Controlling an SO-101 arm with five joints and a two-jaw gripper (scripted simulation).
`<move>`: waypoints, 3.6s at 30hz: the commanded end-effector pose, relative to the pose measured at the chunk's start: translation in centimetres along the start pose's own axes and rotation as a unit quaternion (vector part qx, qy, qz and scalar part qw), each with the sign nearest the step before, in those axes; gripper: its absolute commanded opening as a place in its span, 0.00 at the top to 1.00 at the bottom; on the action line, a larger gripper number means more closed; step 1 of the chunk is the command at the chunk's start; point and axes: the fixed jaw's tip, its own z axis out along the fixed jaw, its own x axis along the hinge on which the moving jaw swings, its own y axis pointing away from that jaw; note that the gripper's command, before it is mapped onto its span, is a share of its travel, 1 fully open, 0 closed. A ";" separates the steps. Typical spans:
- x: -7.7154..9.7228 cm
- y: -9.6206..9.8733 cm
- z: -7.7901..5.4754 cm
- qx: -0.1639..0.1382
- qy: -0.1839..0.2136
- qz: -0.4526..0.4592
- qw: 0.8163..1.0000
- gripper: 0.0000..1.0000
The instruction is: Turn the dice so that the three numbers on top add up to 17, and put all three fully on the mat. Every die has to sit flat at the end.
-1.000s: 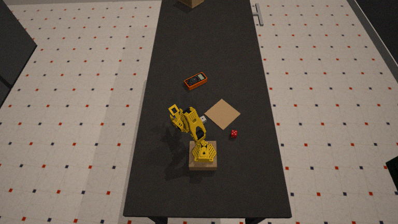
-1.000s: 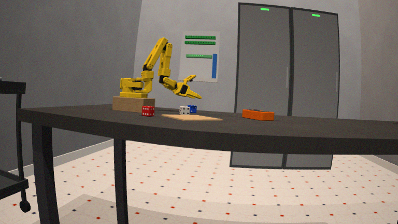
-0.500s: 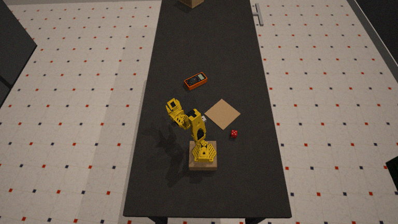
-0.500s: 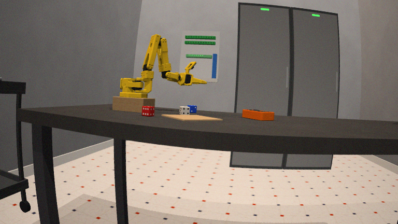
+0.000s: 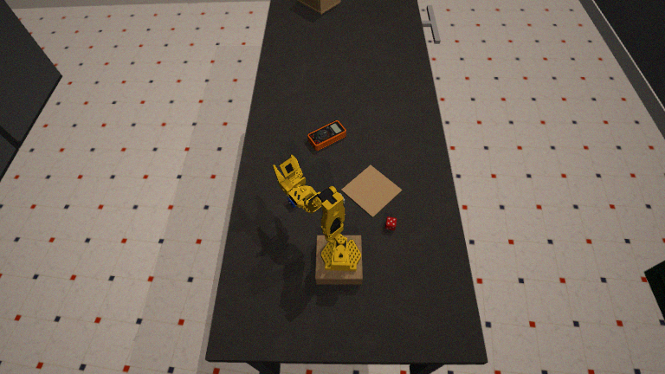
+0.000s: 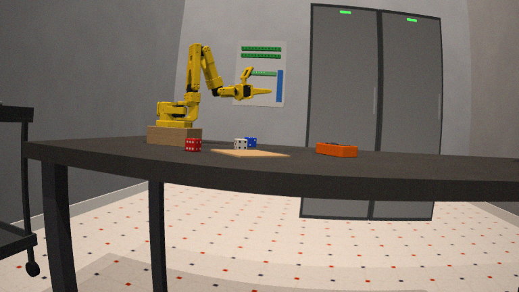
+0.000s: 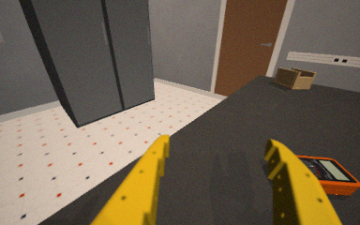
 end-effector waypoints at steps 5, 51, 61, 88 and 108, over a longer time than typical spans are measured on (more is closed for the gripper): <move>0.0 -0.2 -0.1 0.004 0.005 -0.003 1.000 0.65; 3.5 0.5 3.7 0.002 0.318 0.016 0.948 0.65; 3.1 0.7 2.5 0.005 0.426 0.019 0.904 0.65; 1.3 1.0 -1.1 0.011 0.555 0.021 0.831 0.65; 2.6 1.0 -1.5 0.013 0.586 0.020 0.810 0.65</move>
